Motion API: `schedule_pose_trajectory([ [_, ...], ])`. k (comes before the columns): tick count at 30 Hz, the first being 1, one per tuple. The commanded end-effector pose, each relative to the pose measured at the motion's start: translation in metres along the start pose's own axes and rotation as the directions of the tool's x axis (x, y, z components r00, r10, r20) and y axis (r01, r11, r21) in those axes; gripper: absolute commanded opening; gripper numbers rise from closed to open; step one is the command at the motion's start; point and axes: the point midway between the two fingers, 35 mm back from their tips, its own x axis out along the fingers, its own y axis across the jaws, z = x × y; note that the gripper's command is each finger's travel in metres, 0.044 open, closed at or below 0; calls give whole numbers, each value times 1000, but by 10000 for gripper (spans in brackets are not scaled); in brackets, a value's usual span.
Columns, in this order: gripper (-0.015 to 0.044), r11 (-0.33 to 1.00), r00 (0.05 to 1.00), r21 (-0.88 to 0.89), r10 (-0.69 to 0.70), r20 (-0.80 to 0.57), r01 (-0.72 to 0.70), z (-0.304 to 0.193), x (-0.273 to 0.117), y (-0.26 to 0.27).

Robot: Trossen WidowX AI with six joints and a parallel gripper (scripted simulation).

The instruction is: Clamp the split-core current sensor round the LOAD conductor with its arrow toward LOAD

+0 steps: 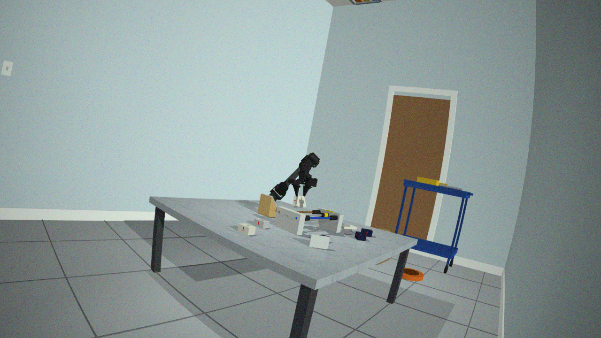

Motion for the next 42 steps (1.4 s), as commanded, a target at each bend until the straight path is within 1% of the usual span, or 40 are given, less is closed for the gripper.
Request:
schedule_pose_trajectory([
  [1,0,995,1000,102,-3,23,0,7,0,0],
  [10,0,934,998,357,-5,66,-19,22,2,0],
  [20,0,792,994,606,-2,112,-66,39,4,1],
  [31,0,562,987,816,6,160,-136,57,6,4],
  [42,0,276,979,940,20,205,-202,74,8,8],
])
